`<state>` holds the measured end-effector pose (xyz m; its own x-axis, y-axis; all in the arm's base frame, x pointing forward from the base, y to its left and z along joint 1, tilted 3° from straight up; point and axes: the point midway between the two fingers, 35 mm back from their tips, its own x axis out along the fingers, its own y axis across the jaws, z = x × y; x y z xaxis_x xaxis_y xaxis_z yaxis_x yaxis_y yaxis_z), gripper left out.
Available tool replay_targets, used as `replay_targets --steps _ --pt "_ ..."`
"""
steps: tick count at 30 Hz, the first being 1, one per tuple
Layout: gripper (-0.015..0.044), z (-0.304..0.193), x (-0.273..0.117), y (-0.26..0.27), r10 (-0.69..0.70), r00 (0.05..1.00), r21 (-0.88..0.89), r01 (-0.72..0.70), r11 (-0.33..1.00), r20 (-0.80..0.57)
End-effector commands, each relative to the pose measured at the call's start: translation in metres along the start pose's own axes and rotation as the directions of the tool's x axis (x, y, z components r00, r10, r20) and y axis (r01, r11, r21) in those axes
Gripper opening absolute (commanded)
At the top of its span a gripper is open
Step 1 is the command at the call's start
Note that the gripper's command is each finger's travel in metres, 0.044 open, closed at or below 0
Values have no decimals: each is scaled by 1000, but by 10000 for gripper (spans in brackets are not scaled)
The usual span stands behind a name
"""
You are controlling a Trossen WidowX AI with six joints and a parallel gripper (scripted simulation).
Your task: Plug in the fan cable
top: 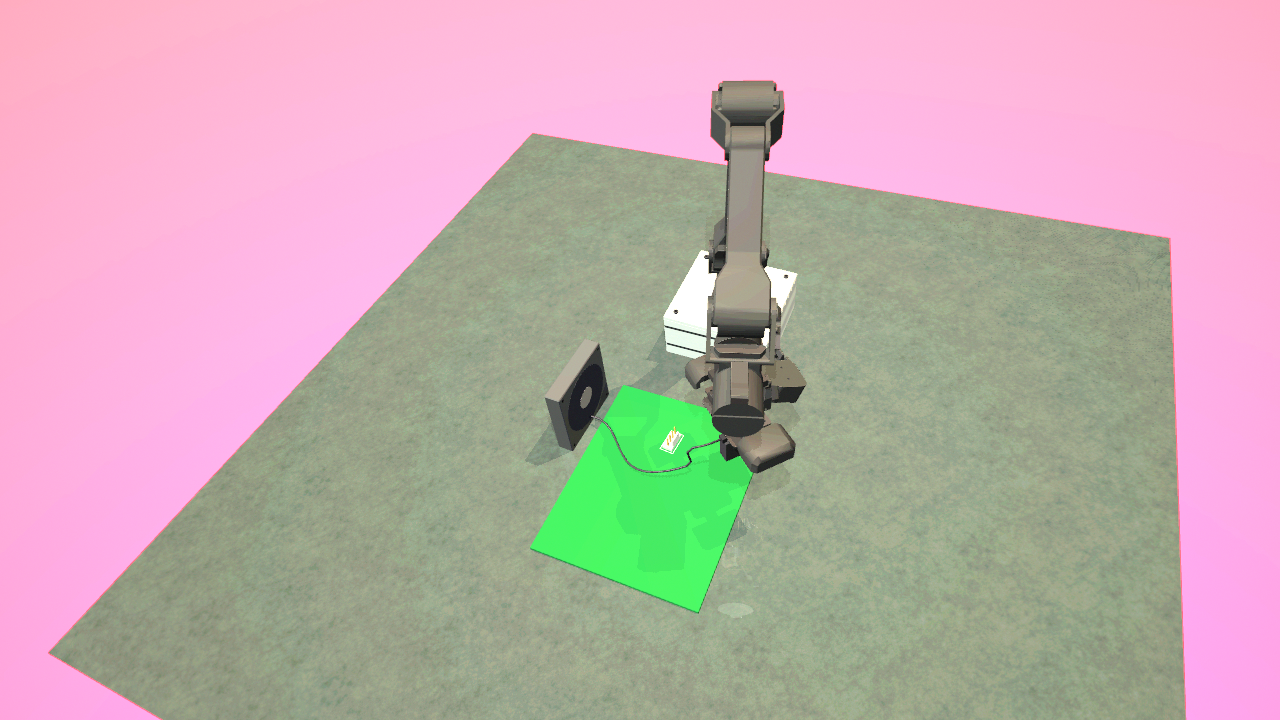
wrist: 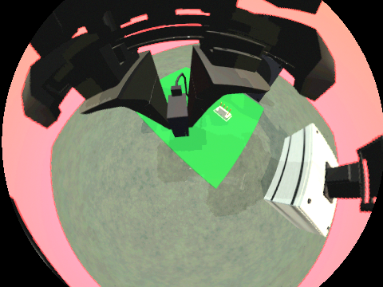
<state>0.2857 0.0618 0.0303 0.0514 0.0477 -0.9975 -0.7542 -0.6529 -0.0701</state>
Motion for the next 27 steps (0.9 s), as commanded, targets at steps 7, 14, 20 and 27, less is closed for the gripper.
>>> replay_targets --steps 7,14,20,27 --pt "0 -5 -3 7 9 1000 189 -10 982 7" --pt "0 -13 -3 15 10 1000 420 -12 907 6" --pt "0 -19 -3 22 11 1000 599 -12 801 6" --pt "0 -26 -3 30 12 1000 775 -11 632 5"
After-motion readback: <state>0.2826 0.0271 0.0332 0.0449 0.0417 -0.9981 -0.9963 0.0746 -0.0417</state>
